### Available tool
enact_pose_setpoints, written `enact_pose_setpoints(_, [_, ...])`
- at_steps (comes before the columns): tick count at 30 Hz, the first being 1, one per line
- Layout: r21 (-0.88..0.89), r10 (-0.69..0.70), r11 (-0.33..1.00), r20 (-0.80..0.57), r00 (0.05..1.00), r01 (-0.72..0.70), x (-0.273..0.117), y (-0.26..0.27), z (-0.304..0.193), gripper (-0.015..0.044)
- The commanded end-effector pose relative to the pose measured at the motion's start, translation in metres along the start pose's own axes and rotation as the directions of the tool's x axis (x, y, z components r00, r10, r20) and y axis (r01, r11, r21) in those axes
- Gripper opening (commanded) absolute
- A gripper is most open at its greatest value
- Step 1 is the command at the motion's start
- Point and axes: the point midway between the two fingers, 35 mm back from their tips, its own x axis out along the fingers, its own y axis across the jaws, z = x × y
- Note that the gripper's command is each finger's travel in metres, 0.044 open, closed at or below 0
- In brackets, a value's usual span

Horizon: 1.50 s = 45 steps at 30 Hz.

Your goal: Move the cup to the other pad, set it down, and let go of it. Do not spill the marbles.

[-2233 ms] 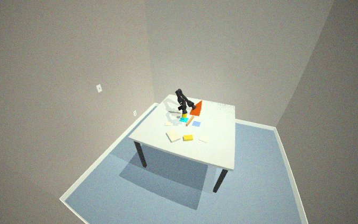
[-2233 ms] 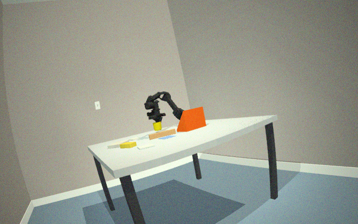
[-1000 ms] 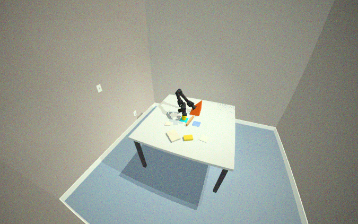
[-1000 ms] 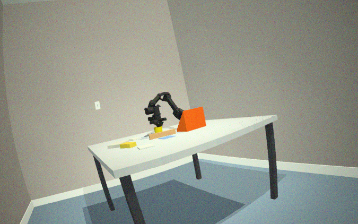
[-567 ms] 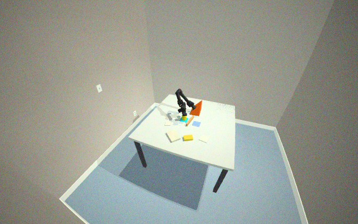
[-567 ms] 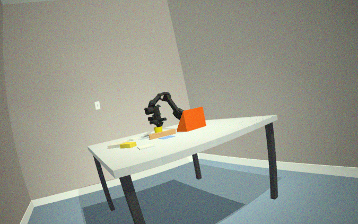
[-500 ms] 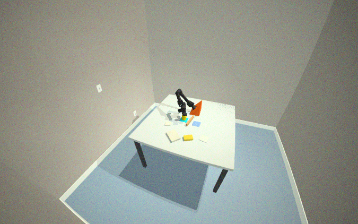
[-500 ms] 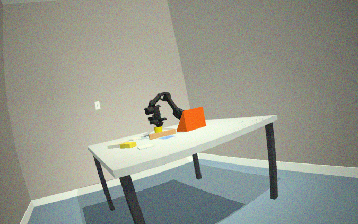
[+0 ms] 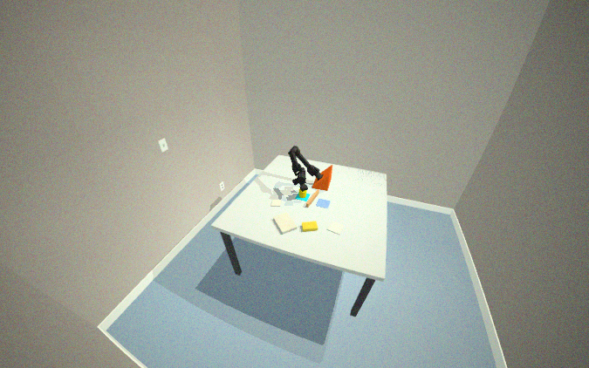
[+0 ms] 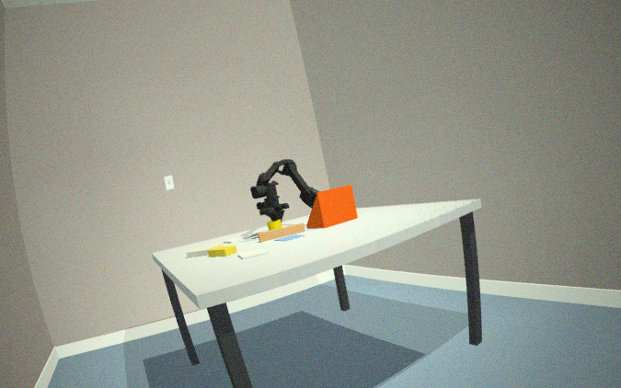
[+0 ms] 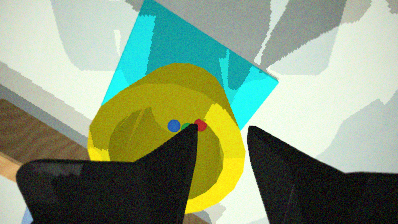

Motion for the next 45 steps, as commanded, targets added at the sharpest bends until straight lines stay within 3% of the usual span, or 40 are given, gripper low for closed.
enact_pose_setpoints(1, [0.004,0.005,1.000,0.000,1.000,-0.005,-0.005,0.002,0.000,0.0146])
enact_pose_setpoints(41, [-0.002,0.002,1.000,0.003,1.000,-0.002,-0.050,-0.001,-0.001,0.0146])
enact_pose_setpoints(45, [-0.009,-0.004,1.000,0.006,1.000,0.004,-0.045,-0.002,-0.001,0.0251])
